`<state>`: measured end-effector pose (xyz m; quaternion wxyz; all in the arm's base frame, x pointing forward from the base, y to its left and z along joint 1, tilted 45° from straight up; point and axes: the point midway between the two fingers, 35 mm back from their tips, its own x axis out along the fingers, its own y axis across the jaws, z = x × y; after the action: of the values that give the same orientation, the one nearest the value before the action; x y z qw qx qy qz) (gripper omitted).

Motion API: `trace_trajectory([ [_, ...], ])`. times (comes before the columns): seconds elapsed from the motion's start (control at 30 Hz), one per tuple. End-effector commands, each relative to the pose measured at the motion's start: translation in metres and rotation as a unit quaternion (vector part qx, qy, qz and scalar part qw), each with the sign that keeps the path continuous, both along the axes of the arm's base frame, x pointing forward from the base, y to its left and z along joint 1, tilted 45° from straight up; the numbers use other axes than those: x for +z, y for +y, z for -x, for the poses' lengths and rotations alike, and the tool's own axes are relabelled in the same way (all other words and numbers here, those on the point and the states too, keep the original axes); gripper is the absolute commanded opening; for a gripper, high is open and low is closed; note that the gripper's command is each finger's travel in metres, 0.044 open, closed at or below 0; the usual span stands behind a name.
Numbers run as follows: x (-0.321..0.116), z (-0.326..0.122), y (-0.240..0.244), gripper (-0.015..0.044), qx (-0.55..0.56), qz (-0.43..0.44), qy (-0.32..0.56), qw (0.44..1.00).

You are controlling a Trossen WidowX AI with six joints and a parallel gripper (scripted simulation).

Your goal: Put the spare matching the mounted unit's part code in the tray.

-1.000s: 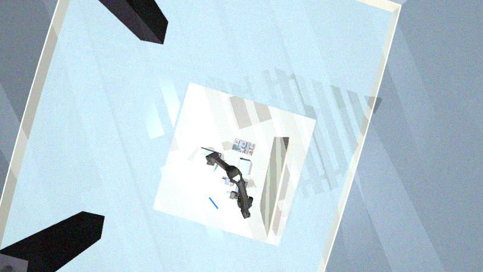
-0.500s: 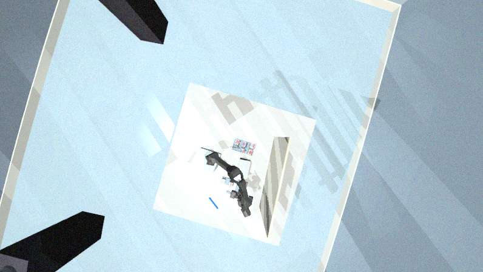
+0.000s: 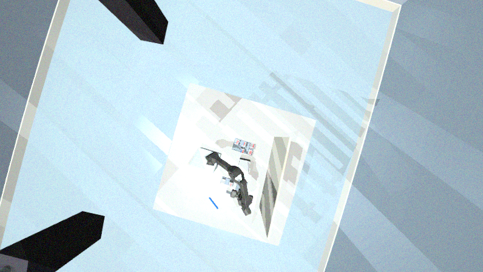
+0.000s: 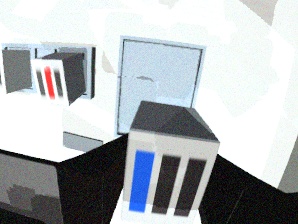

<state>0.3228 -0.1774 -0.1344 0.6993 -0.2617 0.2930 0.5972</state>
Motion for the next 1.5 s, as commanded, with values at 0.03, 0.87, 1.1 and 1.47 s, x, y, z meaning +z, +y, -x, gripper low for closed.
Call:
trace_trajectory([
  [0.03,-0.004,-0.001,0.005,0.0000,-0.004,-0.003,0.000,1.000],
  [0.87,-0.028,-0.005,0.028,0.0000,-0.004,-0.004,0.000,1.000],
  [1.1,-0.034,-0.006,0.035,0.0000,-0.004,-0.004,0.000,1.000],
  [1.47,-0.044,-0.006,0.046,0.0000,-0.003,-0.005,0.000,1.000],
])
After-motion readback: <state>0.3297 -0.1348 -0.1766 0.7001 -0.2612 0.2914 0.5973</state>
